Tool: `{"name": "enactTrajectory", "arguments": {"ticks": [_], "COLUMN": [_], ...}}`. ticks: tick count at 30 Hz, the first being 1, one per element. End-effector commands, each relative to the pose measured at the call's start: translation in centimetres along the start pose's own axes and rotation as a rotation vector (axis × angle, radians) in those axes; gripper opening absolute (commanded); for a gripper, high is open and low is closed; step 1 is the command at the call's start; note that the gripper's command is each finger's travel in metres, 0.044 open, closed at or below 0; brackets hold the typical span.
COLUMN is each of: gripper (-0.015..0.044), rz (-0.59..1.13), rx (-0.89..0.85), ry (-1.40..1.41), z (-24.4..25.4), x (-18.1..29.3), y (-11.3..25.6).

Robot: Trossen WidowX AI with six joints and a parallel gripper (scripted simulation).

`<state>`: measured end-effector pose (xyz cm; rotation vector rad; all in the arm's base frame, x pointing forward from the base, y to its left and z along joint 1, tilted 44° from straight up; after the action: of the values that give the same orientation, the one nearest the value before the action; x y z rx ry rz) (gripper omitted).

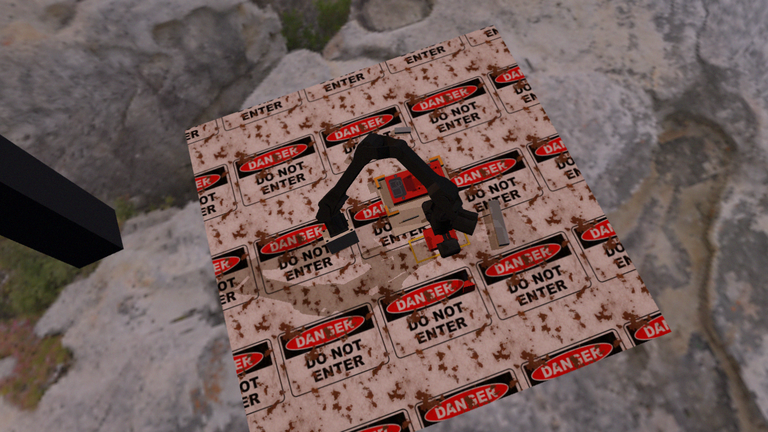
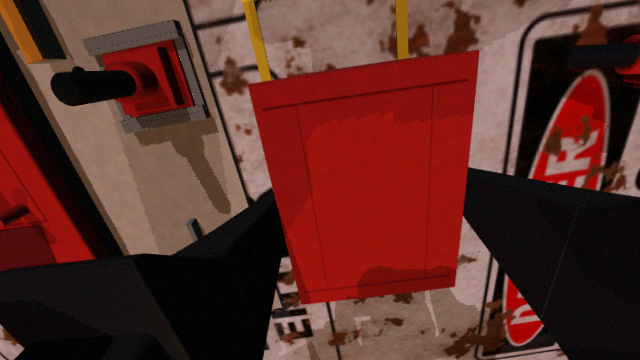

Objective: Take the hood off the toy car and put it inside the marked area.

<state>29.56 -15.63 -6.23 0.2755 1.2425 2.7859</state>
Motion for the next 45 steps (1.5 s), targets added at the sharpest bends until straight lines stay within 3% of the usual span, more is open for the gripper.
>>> {"name": "enactTrajectory", "arguments": {"ticks": [1,45], "gripper": [0.0,0.0], "rz": [-0.002,-0.001], "rx": [-0.005,-0.007], "ry": [-0.005,-0.005], "z": [0.0,0.2], "x": [0.0,0.2], "y": [-0.3,-3.0]}}
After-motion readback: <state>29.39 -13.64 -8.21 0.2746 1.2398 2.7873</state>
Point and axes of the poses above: the point midway between the two fingers, 35 mm back from their tips, its own y axis back along the fingers, its own z axis across the jaws, x = y × z, the point moved 4 cm from there along y, back along the fingers, and after that the axes turned 6 degrees about -y, right-handed, at the moved point
